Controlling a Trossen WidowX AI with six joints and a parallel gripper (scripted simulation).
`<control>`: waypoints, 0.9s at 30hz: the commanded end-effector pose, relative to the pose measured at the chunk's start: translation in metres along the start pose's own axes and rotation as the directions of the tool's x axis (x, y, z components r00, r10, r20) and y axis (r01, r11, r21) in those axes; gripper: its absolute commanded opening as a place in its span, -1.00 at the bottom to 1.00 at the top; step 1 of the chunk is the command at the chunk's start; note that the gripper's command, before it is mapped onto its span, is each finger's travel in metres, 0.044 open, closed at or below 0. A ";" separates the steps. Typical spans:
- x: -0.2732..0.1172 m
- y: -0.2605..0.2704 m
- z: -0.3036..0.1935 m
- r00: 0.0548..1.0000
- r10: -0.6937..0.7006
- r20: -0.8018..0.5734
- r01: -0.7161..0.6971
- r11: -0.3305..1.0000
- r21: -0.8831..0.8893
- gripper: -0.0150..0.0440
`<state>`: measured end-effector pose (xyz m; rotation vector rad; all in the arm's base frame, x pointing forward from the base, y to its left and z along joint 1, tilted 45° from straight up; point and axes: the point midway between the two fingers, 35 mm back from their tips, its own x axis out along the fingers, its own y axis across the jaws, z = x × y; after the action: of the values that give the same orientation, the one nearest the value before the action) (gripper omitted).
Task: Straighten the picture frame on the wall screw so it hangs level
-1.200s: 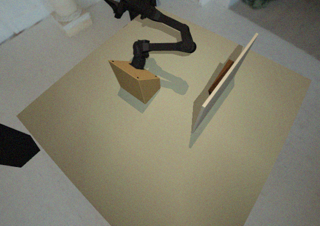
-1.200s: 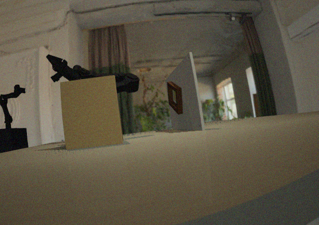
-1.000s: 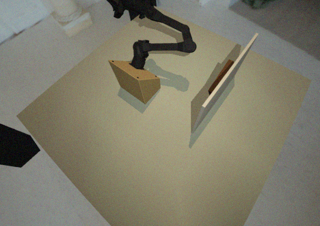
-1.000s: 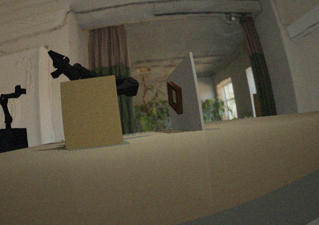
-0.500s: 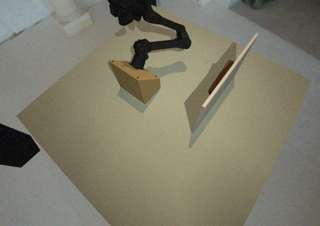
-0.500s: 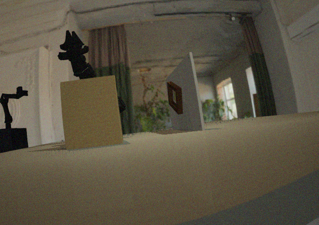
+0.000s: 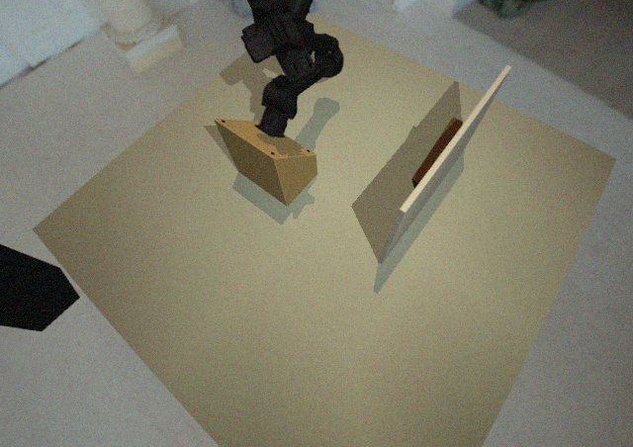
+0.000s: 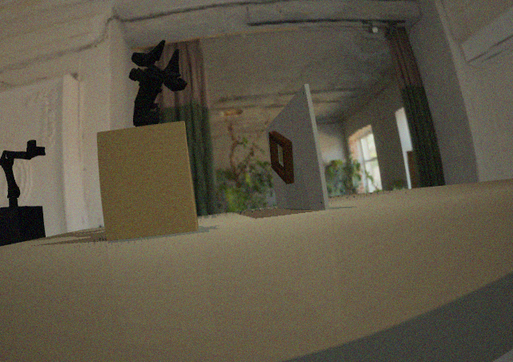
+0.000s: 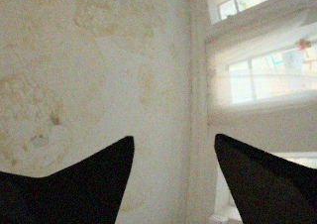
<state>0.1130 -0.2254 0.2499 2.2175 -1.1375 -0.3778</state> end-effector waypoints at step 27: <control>-0.110 -0.229 -0.139 0.511 -0.669 -0.540 0.813 0.579 0.053 0.39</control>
<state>0.2625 0.0067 0.2174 2.7656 0.0724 0.0456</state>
